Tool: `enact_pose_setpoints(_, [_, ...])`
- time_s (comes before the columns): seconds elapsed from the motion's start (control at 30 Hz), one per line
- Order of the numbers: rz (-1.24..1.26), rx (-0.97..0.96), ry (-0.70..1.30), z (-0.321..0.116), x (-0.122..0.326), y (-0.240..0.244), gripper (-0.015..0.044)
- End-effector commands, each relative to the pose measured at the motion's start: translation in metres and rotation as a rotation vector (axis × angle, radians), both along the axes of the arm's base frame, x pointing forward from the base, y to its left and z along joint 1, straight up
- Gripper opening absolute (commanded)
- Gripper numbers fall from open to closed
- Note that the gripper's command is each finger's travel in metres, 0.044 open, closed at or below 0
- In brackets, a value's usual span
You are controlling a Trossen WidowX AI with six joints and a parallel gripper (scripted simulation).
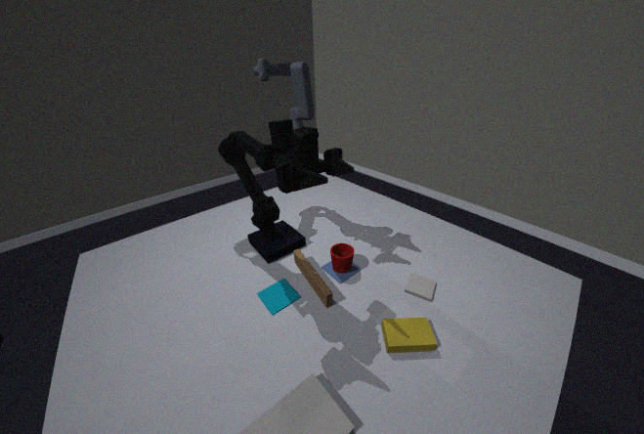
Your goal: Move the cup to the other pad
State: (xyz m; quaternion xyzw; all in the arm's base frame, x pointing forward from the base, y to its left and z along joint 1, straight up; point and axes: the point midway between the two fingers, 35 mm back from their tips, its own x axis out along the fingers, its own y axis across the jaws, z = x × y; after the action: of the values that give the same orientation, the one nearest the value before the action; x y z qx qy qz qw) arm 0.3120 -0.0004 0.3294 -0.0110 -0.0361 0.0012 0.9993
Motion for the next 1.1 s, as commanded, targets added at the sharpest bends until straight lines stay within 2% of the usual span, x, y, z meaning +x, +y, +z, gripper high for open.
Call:
enact_pose_setpoints(0.0, [0.004,0.016,0.018,-0.003,0.002,0.001,0.0374])
enact_pose_setpoints(0.07, [0.027,0.143,0.161,-0.028,0.014,0.009,0.0321])
enact_pose_setpoints(0.17, [0.008,0.418,0.493,-0.087,0.027,0.029,0.0243])
enact_pose_setpoints(0.3, [-0.18,0.724,0.92,-0.157,0.015,0.054,0.0148])
enact_pose_setpoints(0.4, [-0.447,0.883,1.192,-0.197,-0.011,0.065,0.0148])
enact_pose_setpoints(0.5, [-0.784,0.964,1.382,-0.221,-0.043,0.071,0.0148])
enact_pose_setpoints(0.57, [-0.873,0.972,1.414,-0.224,-0.051,0.072,0.0148])
enact_pose_setpoints(1.07, [-0.873,0.972,1.414,-0.23,-0.05,0.072,0.0148])
